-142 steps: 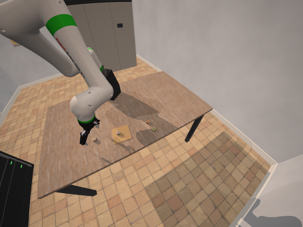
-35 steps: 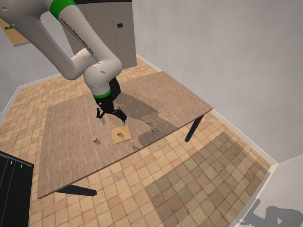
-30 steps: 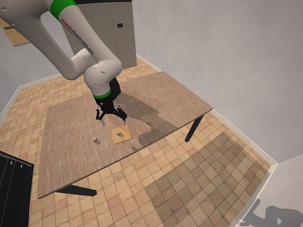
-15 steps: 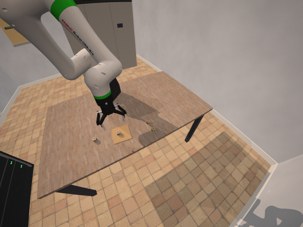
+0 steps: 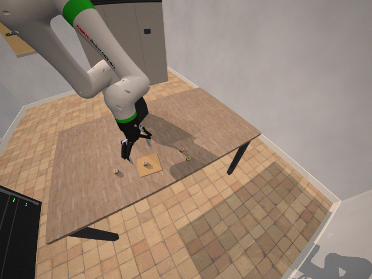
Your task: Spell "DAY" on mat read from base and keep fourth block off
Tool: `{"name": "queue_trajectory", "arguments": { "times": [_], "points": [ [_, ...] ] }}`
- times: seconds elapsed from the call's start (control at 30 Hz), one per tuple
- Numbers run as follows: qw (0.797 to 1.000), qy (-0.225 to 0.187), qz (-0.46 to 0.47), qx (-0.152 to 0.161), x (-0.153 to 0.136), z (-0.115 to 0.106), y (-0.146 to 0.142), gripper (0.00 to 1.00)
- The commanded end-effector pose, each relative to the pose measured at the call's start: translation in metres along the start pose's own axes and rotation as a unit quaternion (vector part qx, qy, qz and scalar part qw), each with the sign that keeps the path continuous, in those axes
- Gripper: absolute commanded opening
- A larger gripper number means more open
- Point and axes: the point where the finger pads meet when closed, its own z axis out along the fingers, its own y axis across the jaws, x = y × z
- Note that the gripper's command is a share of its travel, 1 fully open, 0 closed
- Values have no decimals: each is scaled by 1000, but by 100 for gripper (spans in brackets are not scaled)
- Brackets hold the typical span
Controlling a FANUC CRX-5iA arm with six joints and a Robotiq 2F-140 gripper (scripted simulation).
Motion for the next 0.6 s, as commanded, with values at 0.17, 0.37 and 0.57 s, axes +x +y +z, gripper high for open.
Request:
{"name": "queue_trajectory", "arguments": {
  "times": [0.17,0.37,0.57],
  "points": [
    [990,-1,-138,8,0,3,0,100],
    [973,0,-232,8,0,5,0,100],
    [946,1,-324,8,0,7,0,100]
  ]
}}
